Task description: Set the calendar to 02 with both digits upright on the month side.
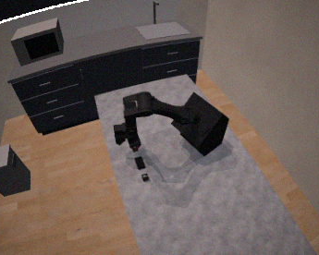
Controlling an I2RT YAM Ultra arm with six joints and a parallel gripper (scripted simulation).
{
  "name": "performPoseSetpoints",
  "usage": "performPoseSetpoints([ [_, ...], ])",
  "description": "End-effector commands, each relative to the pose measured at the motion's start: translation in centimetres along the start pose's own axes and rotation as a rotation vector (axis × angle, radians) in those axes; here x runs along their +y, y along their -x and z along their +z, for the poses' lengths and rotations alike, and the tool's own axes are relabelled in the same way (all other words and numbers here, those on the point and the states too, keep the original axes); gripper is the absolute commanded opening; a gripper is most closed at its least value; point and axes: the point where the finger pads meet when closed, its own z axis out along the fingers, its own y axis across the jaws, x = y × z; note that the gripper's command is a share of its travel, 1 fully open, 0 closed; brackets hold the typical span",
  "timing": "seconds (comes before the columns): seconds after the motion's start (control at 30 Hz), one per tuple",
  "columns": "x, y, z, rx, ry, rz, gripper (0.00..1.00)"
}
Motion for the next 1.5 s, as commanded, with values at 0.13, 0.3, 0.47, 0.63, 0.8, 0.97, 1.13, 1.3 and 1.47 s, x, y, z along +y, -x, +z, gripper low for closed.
performPoseSetpoints([
  [0.13,-0.1,0.5,-0.2,-0.014,-0.005,-0.004,0.27],
  [0.3,-0.1,0.4,-0.5,-0.014,-0.005,-0.004,0.27],
  [0.47,-0.1,0.4,-1.6,-0.014,-0.005,-0.004,0.27],
  [0.63,-0.1,0.4,-4.9,-0.014,-0.005,-0.004,0.27],
  [0.8,-0.1,0.4,-8.6,-0.013,-0.006,-0.005,0.27],
  [0.97,-0.1,0.4,-10.0,-0.013,-0.006,-0.005,0.27],
  [1.13,-0.1,0.4,-10.2,-0.013,-0.006,-0.005,0.27],
  [1.3,-0.1,0.4,-10.2,-0.013,-0.006,-0.005,0.27],
  [1.47,2.7,0.7,-10.1,-0.002,-0.007,-0.009,0.27],
])
